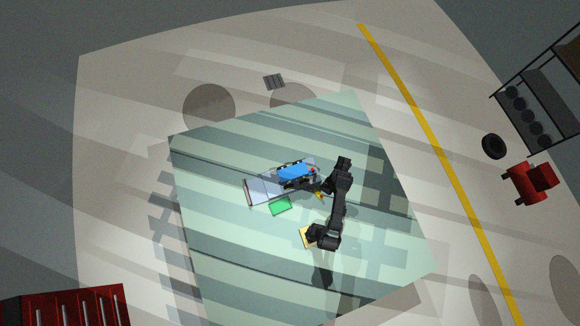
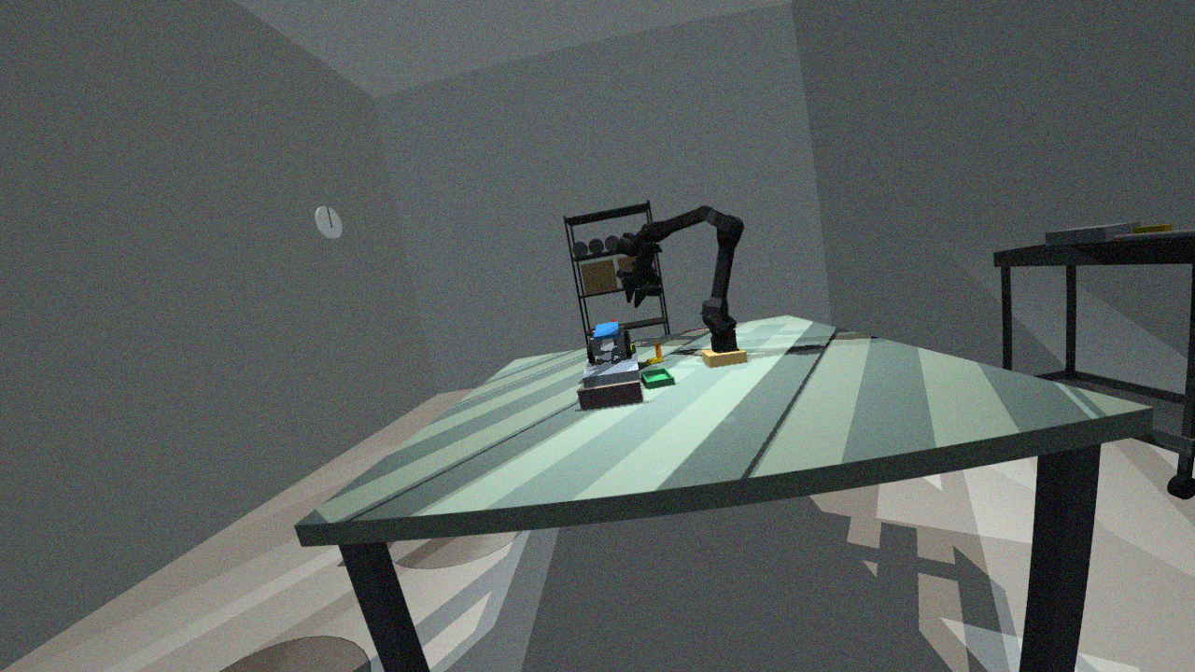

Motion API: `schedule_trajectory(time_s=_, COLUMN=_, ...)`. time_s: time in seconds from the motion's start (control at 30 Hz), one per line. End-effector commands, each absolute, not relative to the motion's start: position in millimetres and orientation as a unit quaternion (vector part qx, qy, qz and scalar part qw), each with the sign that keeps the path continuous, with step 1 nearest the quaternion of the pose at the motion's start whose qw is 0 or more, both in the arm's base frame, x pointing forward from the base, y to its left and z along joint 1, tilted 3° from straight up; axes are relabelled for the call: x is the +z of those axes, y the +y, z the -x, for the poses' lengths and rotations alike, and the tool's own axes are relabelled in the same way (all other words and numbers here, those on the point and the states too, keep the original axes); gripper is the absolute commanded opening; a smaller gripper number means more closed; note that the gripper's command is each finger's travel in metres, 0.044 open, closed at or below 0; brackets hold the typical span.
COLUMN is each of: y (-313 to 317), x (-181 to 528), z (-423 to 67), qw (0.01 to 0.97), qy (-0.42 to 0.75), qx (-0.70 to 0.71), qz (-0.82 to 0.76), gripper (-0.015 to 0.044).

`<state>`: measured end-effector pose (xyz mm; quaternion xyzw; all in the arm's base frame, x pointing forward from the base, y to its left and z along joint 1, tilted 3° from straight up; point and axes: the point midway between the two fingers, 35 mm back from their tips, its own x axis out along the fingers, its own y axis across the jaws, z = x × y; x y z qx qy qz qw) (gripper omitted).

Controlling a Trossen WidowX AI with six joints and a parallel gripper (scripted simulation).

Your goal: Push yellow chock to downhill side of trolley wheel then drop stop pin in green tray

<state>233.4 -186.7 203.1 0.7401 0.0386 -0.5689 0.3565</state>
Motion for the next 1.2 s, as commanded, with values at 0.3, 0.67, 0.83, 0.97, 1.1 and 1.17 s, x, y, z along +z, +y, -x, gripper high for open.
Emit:
schedule_trajectory(time_s=0.3, y=-137.2, x=132.0, z=-187.9, qw=0.111, qy=0.072, qx=-0.711, qz=-0.691, gripper=0.019)
schedule_trajectory(time_s=0.67, y=-139.4, x=105.7, z=-187.6, qw=0.111, qy=0.072, qx=-0.711, qz=-0.691, gripper=0.019)
schedule_trajectory(time_s=0.83, y=-139.8, x=89.3, z=-187.0, qw=0.111, qy=0.072, qx=-0.711, qz=-0.691, gripper=0.019)
schedule_trajectory(time_s=0.97, y=-139.8, x=87.1, z=-186.8, qw=0.111, qy=0.072, qx=-0.711, qz=-0.691, gripper=0.019)
schedule_trajectory(time_s=1.1, y=-140.0, x=83.5, z=-186.8, qw=0.111, qy=0.072, qx=-0.711, qz=-0.691, gripper=0.019)
schedule_trajectory(time_s=1.17, y=-140.3, x=80.3, z=-186.8, qw=0.111, qy=0.072, qx=-0.711, qz=-0.691, gripper=0.019)
